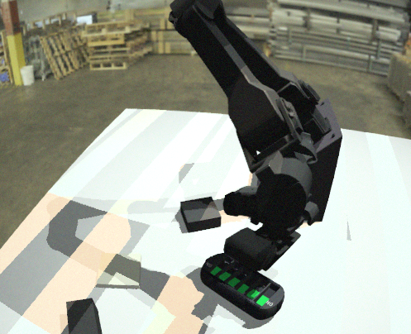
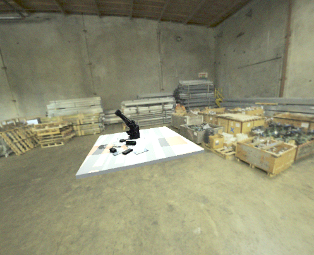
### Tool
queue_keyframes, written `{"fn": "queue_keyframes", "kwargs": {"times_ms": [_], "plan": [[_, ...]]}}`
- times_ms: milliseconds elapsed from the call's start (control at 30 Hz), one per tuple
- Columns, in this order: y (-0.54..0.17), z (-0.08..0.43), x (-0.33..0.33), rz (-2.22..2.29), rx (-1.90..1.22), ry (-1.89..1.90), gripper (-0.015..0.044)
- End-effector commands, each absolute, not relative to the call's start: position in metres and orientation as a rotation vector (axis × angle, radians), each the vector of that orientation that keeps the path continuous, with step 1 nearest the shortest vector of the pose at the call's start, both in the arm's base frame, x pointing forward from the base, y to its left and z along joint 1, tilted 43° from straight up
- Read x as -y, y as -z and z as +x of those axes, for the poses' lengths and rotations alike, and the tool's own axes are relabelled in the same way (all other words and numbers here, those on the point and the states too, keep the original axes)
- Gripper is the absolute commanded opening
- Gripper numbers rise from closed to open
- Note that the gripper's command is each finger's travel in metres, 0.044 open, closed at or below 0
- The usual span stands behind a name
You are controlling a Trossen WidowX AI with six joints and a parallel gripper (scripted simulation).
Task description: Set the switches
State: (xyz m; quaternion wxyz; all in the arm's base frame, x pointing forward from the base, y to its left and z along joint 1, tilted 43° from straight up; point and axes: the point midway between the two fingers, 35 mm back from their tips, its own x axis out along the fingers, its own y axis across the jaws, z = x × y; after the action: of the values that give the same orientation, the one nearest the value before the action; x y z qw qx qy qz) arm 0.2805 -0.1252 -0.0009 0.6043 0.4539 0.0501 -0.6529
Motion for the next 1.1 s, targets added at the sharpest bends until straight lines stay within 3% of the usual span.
{"fn": "queue_keyframes", "kwargs": {"times_ms": [0, 133, 1067], "plan": [[-0.040, 0.274, 0.151, 1.070, -0.167, 1.612, 0.0000], [-0.065, 0.264, 0.164, 1.084, -0.198, 1.671, 0.0000], [-0.041, 0.264, 0.187, 1.082, -0.197, 1.671, 0.0000]]}}
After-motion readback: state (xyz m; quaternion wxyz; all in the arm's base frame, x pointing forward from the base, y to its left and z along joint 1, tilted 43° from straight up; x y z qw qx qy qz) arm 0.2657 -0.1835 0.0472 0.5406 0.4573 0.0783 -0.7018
